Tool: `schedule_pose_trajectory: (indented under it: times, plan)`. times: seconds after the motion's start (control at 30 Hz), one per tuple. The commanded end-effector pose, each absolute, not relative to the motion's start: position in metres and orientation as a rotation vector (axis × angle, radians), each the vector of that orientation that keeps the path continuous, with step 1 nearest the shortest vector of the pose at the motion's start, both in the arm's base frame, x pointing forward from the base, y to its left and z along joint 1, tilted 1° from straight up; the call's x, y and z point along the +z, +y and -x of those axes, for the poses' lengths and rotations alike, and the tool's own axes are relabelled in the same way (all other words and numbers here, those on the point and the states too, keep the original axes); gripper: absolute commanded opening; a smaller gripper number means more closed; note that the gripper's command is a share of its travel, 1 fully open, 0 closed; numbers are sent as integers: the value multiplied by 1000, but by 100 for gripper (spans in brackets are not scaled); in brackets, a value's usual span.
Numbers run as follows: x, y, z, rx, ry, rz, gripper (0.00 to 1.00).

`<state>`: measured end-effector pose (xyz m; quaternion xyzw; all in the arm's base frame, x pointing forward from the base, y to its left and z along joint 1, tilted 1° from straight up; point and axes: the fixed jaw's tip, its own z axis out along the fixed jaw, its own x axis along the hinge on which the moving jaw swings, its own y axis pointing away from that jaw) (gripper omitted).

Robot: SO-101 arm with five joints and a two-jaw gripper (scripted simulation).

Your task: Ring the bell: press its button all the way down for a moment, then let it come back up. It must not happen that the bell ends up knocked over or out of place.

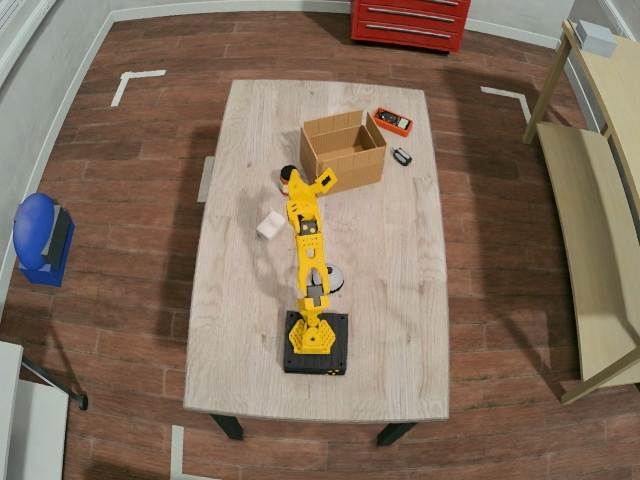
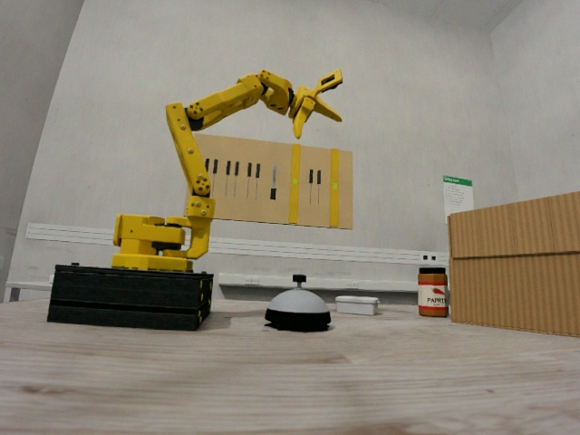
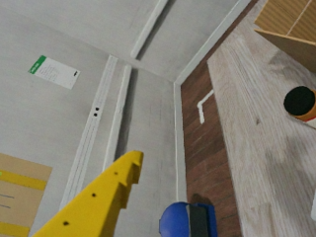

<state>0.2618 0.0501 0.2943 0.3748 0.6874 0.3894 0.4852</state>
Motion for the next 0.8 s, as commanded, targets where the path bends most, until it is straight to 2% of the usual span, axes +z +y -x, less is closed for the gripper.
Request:
schedule_pose_trajectory:
  times: [0.0,0.53,0.57,0.77]
  plan:
    - [295,50,-261,950,1670,-912,100]
    - [295,50,-261,950,1670,-912,100]
    - [295,50,-261,950,1670,-911,0]
    - [295,50,-261,949,1671,-911,0]
